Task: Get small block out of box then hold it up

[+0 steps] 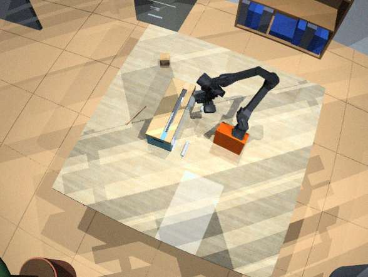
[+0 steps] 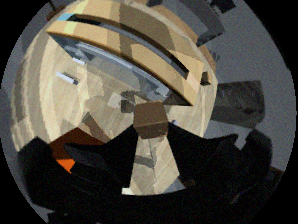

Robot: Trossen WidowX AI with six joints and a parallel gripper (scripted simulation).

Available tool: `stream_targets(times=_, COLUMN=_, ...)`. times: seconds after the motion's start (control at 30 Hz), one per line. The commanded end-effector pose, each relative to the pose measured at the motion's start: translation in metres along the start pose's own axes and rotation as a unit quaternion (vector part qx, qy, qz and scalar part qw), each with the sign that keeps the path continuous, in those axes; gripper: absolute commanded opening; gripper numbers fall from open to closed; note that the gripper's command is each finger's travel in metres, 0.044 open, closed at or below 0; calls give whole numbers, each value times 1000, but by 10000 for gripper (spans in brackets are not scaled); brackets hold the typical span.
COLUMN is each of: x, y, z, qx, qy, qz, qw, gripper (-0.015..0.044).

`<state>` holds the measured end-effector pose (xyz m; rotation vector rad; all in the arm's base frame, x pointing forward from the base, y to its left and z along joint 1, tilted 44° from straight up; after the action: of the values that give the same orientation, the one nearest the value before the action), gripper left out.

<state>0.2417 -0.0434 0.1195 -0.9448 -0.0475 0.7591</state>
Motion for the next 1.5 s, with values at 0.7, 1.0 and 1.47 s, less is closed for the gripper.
stream_targets(times=0.7, x=-3, y=3, z=21, qx=-26, qy=24, qz=481, qw=876, gripper=0)
stream_targets(times=1.0, x=-5, y=4, z=28, qx=-31, qy=38, qz=630, qw=775, gripper=0)
stream_targets(times=1.47, x=-7, y=5, z=39, qx=-32, qy=64, qz=819, qw=569, gripper=0)
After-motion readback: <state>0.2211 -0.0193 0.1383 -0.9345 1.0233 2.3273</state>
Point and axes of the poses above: the point midway between the two fingers, 35 mm back from their tips, its own z axis back along the fingers, its own y axis across the jaws, x = y × z, the point moved 3 cm from there along z, back along the fingers, and after that the axes turned 3 degrees about z, right-handed, at the moved point
